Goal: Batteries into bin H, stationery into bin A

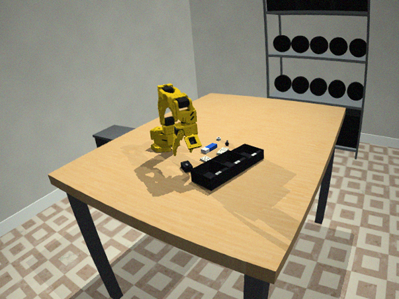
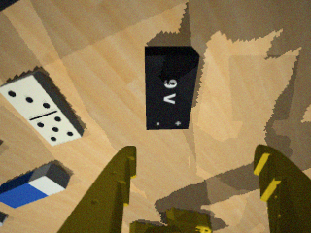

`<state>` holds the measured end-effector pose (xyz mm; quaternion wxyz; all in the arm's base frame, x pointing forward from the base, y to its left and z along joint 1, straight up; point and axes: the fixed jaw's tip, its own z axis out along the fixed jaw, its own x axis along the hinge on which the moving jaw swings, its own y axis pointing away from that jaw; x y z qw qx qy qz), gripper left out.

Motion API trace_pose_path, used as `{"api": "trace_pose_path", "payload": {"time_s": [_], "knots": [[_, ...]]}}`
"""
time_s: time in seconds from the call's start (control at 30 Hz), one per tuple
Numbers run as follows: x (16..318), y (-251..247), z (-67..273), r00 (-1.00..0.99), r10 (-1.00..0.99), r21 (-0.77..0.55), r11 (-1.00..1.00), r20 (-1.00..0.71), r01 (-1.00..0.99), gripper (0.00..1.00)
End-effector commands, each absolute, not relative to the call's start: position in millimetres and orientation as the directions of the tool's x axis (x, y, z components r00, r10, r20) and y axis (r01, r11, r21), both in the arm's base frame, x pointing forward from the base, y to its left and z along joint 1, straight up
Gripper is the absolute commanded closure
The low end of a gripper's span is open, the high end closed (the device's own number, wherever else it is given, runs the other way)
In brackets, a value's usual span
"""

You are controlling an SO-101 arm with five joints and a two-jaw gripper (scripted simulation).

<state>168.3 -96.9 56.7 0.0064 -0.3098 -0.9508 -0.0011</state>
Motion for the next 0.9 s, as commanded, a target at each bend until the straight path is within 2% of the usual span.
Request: {"api": "trace_pose_path", "payload": {"time_s": [0.0, 0.87], "knots": [[171, -101, 62, -0.805, 0.591, 0.003, 0.806, -0.042, 0.592, 0.70], [173, -102, 23, -0.805, 0.591, 0.003, 0.806, -0.042, 0.592, 0.70]]}}
